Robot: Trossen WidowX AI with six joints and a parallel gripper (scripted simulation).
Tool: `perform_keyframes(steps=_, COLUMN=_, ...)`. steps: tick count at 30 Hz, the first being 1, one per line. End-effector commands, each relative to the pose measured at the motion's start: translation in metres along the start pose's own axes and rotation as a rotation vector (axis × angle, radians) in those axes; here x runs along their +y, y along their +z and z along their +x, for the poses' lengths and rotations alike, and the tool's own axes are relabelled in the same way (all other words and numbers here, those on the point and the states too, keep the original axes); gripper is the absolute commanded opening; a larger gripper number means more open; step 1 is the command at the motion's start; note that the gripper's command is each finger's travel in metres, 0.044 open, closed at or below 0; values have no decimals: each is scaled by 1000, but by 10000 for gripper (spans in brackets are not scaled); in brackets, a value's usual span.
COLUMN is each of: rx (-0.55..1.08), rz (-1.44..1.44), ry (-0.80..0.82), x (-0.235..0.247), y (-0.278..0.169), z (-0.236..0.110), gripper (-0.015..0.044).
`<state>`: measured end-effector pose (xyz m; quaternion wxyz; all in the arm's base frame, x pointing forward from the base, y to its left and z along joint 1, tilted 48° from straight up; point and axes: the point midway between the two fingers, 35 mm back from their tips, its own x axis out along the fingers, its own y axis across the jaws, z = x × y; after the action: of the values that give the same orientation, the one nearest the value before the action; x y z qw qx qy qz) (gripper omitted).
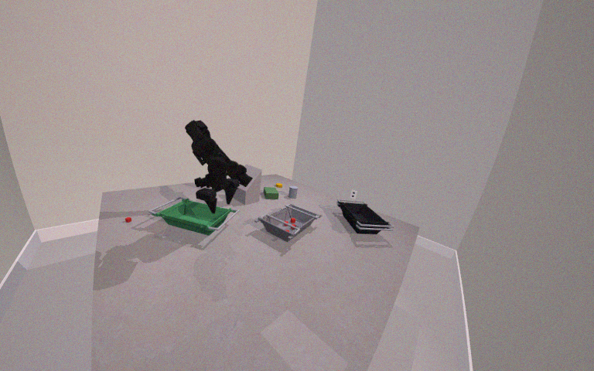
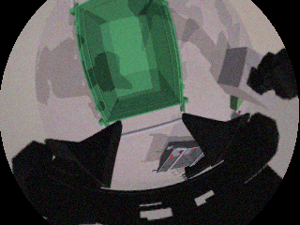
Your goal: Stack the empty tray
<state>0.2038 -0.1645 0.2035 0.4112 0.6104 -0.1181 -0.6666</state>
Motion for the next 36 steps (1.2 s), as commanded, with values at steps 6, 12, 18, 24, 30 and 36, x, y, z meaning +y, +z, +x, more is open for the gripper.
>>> perform_keyframes(steps=6, rx=-53, rz=-118, ry=46, x=-38, y=98, z=-10, gripper=440)
perform_keyframes(steps=12, rx=-76, rz=-149, ry=63, x=-53, y=117, z=-12, gripper=440)
perform_keyframes(steps=18, rx=-76, rz=-148, ry=61, x=-53, y=117, z=-9, gripper=440)
perform_keyframes(steps=24, rx=-74, rz=-146, ry=53, x=-51, y=114, z=5, gripper=440)
perform_keyframes(steps=30, rx=-73, rz=-145, ry=48, x=-49, y=114, z=20, gripper=440)
perform_keyframes(steps=36, rx=-73, rz=-144, ry=45, x=-47, y=115, z=36, gripper=440)
